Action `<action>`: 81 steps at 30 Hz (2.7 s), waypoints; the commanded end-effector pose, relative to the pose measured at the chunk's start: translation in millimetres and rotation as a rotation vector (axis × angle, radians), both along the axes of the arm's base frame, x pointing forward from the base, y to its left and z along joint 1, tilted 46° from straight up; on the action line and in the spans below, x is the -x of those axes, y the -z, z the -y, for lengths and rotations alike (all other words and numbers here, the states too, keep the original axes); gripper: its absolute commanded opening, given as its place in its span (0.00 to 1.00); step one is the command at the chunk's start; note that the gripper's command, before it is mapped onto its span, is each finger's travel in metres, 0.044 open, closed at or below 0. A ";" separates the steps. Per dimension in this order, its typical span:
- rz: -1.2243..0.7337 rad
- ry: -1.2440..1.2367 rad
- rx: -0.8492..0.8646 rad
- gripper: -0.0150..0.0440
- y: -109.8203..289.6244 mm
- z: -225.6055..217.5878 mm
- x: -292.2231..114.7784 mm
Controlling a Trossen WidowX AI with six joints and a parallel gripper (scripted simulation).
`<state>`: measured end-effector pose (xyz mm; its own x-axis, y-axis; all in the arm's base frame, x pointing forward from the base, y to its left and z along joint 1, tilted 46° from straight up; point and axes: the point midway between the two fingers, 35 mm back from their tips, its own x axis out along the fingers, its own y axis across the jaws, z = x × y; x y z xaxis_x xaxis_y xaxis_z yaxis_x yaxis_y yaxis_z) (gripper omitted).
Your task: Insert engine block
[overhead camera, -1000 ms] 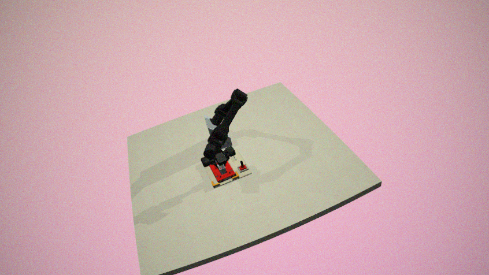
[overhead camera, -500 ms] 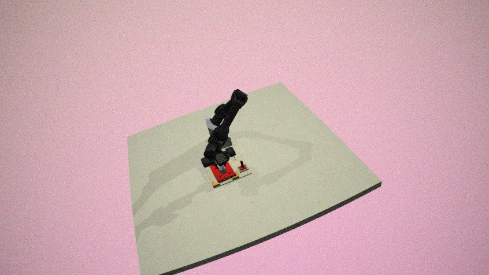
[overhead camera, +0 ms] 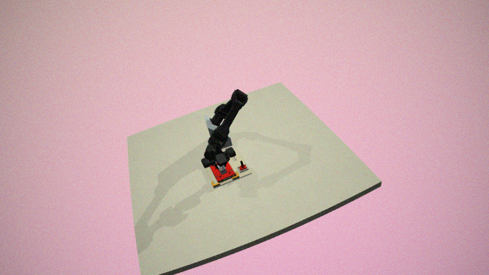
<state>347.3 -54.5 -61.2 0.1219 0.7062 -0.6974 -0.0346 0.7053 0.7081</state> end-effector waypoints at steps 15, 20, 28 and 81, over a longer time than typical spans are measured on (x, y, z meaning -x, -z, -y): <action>-0.005 0.005 -0.006 0.52 3.1 -4.1 0.3; -0.005 0.005 -0.006 0.52 3.9 -5.0 0.1; -0.005 0.005 -0.006 0.52 5.2 -6.2 0.1; -0.004 0.004 -0.005 0.33 -6.0 3.6 3.2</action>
